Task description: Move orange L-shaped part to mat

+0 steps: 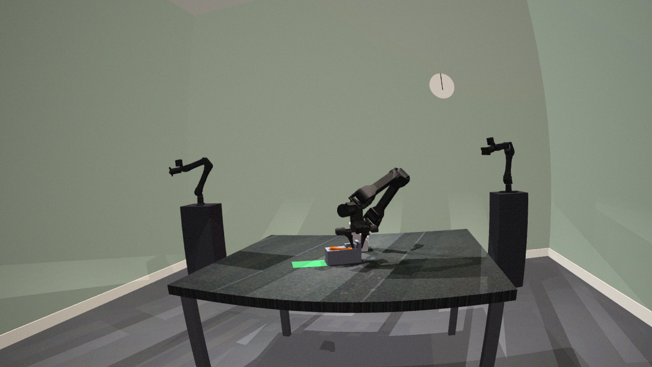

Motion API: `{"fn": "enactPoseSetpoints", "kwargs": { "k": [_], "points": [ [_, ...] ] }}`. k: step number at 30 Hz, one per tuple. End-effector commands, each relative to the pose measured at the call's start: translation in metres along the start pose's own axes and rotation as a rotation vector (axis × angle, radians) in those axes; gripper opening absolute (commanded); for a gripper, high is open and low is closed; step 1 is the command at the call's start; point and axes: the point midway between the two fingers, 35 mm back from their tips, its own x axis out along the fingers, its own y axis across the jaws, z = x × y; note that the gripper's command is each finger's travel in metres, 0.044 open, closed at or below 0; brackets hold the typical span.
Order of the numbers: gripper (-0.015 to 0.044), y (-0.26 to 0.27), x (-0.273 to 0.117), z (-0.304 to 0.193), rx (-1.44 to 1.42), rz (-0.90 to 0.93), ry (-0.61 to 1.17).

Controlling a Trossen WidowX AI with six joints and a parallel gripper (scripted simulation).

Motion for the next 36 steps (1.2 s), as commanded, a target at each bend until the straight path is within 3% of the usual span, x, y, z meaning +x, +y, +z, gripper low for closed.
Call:
{"fn": "enactPoseSetpoints", "kwargs": {
  "k": [1, 17, 36],
  "points": [
    [0.0180, 0.000, 0.008, 0.000, 0.002, 0.000, -0.002],
    [0.0180, 0.000, 0.022, 0.000, 0.002, 0.002, -0.003],
    [0.0180, 0.011, 0.002, 0.001, 0.002, 0.000, -0.002]
  ]
}}
